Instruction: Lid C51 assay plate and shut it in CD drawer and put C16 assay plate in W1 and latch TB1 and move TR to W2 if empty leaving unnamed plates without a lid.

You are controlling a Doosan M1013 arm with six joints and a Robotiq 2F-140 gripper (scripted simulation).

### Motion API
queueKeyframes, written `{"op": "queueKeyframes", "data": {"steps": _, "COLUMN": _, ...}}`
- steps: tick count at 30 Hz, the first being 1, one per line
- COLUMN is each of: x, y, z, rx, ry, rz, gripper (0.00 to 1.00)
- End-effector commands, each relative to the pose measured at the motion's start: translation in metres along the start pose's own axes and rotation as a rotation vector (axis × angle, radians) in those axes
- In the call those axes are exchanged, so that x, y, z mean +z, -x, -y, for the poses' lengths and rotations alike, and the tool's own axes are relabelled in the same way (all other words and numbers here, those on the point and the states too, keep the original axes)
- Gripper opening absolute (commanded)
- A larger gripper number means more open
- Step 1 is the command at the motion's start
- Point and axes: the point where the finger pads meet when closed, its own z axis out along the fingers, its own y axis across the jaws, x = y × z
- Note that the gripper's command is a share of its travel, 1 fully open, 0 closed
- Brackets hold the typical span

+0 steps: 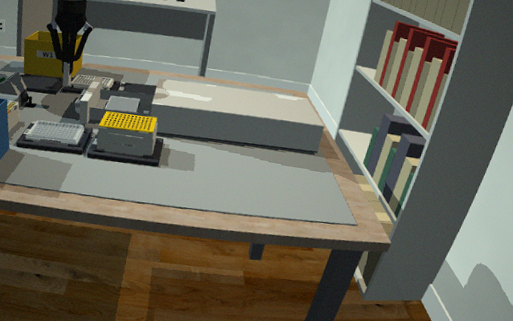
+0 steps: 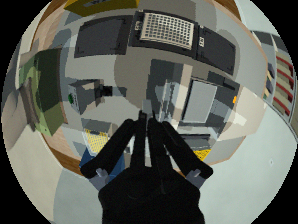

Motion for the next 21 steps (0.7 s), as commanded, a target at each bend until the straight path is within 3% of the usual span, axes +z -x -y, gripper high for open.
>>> {"op": "queueKeyframes", "data": {"steps": 1, "x": 0.002, "y": 0.000, "z": 0.000, "rx": 0.000, "ry": 0.000, "rz": 0.000, "gripper": 0.00}}
{"op": "queueKeyframes", "data": {"steps": 21, "x": 0.026, "y": 0.000, "z": 0.000, "rx": 0.000, "ry": 0.000, "rz": 0.000, "gripper": 0.00}}
